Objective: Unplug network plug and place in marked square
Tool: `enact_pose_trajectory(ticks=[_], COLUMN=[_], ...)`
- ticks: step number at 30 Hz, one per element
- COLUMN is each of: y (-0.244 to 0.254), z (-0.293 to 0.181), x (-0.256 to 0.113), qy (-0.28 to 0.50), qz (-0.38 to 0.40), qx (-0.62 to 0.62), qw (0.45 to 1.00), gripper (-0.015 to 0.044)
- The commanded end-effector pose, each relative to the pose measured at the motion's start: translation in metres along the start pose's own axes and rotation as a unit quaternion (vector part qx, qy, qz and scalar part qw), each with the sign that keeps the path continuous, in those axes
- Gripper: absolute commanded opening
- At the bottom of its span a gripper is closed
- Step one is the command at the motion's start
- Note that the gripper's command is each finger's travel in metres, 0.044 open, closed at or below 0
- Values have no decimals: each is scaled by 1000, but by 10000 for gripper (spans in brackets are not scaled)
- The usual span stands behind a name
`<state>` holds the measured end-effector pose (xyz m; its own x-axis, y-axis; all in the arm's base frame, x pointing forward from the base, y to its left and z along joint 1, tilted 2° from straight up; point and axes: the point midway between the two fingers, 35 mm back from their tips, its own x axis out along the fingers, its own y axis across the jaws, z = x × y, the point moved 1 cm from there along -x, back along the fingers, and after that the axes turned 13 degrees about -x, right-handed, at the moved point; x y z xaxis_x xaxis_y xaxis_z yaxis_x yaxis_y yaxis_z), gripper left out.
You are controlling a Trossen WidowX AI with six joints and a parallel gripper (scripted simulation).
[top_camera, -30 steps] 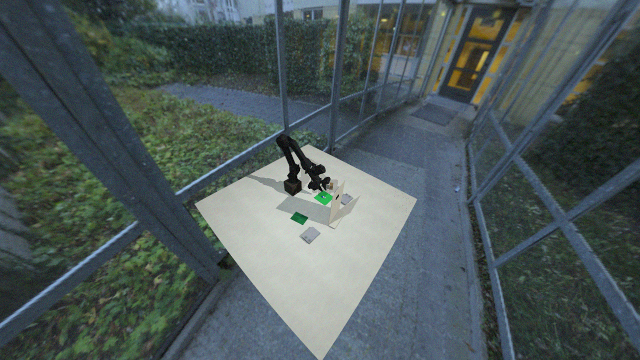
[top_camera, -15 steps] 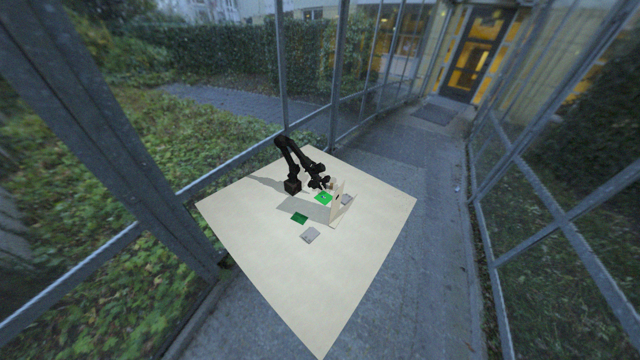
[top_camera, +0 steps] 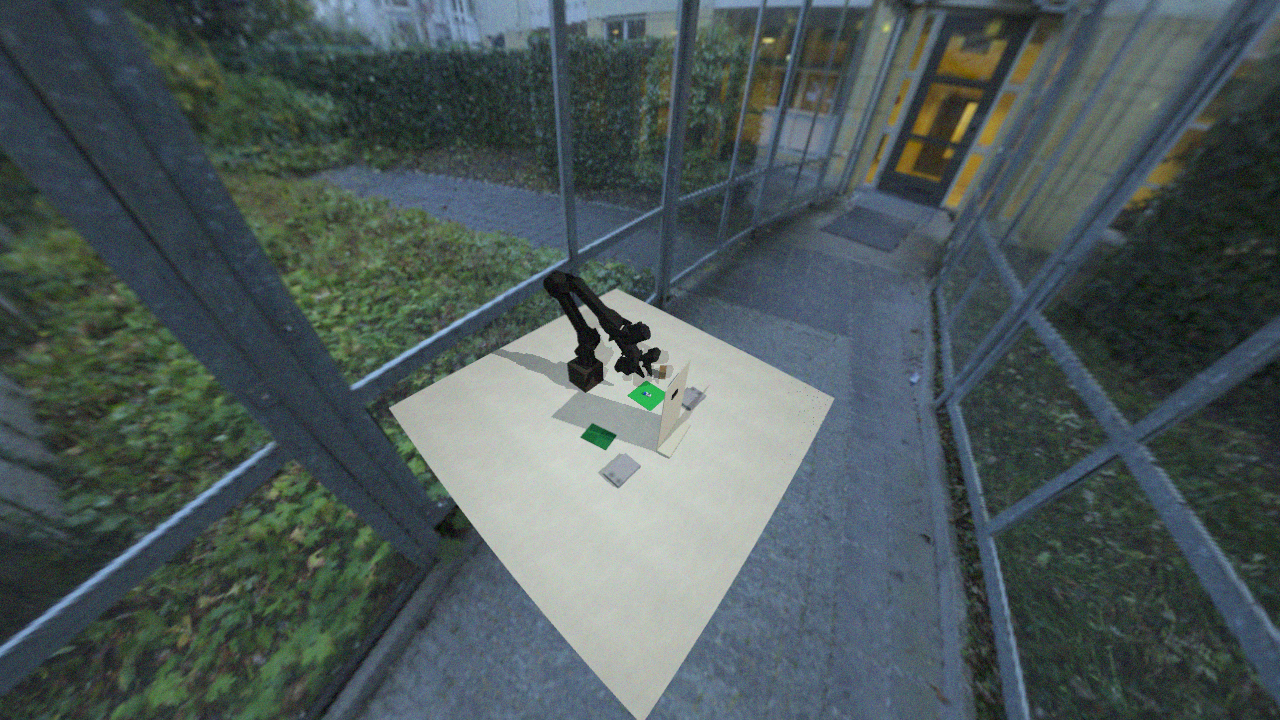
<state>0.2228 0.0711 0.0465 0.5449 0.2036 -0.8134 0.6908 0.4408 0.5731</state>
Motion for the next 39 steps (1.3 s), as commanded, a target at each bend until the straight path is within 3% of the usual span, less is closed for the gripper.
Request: enact_pose_trajectory(ticks=[1,17,39], y=[5,7,51], z=[1,2,12], x=[-5,-17,-75], qy=[0,0,0], qz=[5,0,4], qx=[-3,0,-2], qw=[1000,1000,1000], gripper=[156,156,156])
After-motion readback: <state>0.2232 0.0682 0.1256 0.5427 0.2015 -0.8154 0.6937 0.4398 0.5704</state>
